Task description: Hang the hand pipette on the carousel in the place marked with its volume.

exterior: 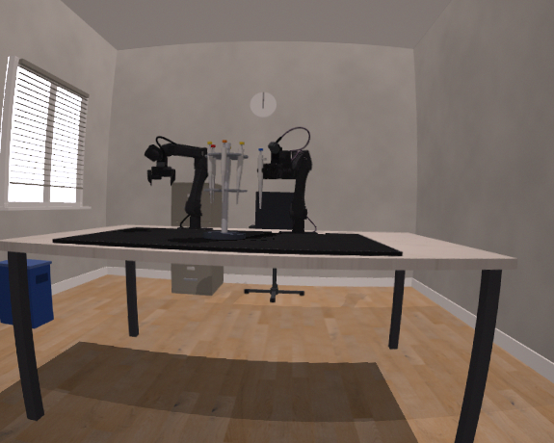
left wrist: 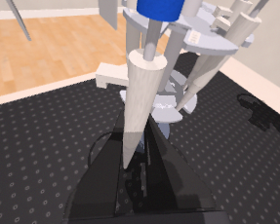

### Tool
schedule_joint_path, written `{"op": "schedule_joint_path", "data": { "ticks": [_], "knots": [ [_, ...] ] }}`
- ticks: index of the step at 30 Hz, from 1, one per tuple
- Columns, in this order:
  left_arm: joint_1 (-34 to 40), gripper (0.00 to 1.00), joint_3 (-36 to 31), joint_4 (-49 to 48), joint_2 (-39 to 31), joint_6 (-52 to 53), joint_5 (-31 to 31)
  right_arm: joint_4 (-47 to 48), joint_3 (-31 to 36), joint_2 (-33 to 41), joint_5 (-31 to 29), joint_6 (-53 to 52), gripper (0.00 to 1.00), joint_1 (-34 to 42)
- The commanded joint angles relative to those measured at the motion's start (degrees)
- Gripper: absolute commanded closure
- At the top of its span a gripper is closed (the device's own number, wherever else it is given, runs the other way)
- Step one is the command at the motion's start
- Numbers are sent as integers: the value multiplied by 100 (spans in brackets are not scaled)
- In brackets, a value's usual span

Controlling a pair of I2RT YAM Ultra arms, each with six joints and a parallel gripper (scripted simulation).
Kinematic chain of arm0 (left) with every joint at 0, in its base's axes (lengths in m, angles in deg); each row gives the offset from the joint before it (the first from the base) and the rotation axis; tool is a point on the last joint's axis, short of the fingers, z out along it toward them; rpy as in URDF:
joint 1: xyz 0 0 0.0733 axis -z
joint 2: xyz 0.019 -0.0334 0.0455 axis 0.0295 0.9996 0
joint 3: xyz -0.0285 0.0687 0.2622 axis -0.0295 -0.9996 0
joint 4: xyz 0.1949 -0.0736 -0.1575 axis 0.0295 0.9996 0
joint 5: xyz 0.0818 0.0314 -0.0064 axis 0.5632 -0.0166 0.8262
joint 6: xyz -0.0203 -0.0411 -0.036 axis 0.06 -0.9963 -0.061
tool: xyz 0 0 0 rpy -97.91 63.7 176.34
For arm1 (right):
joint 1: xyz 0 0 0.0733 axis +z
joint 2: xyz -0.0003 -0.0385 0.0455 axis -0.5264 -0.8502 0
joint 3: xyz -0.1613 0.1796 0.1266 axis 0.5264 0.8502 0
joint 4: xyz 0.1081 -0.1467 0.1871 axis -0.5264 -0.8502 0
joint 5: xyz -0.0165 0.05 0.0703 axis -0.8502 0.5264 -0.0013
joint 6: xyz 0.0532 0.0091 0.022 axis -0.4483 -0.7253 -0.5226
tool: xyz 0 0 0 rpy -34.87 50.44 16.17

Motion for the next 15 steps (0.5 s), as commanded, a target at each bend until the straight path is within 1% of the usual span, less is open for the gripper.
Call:
{"op": "schedule_joint_path", "data": {
  "ticks": [1, 14, 15],
  "knots": [
    [42, 88, 228, -224, -78, -24, 38, 139, -73, 40, 134, 39, 0, -58],
    [42, 88, 228, -224, -78, -24, 38, 139, -73, 40, 134, 39, 0, -58],
    [47, 88, -112, -578, 114, -61, 42, 139, -73, 40, 134, 39, 0, -58]
  ]
}}
